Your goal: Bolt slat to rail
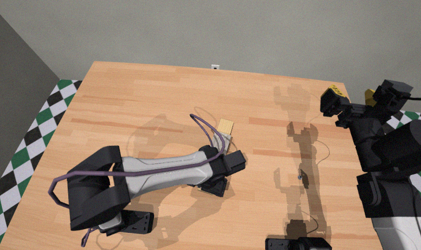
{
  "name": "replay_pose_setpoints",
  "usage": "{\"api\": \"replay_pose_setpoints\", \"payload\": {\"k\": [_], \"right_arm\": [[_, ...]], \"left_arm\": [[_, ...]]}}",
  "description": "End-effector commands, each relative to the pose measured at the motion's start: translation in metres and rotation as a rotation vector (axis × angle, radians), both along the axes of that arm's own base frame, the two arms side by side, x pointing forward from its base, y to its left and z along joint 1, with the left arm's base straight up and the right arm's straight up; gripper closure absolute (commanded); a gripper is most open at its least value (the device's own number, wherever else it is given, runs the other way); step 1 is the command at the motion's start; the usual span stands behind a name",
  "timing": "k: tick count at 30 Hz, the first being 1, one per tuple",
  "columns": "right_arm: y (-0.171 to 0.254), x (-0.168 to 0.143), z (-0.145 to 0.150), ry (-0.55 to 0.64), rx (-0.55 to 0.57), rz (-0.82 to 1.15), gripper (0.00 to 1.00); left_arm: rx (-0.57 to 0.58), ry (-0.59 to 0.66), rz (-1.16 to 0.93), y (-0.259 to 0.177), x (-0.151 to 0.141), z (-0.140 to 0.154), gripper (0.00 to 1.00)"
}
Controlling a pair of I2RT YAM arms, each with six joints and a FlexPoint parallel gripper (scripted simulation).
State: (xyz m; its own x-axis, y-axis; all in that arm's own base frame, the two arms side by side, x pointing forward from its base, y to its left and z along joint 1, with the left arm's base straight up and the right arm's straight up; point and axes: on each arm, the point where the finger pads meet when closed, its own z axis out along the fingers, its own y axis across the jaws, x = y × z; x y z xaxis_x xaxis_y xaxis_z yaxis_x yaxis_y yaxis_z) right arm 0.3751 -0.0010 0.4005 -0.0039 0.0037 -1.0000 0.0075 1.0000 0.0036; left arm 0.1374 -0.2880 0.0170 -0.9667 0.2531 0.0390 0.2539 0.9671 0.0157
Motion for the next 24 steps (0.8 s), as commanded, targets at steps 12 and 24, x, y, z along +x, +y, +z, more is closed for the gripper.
{"api": "replay_pose_setpoints", "payload": {"k": [12, 24], "right_arm": [[0.001, -0.001, 0.006, -0.015, -0.004, 0.007, 0.00], [0.001, -0.001, 0.006, -0.015, -0.004, 0.007, 0.00]], "left_arm": [[-0.035, -0.038, -0.001, -0.009, 0.006, -0.001, 0.33], [-0.034, -0.038, -0.001, -0.009, 0.005, -0.007, 0.33]]}}
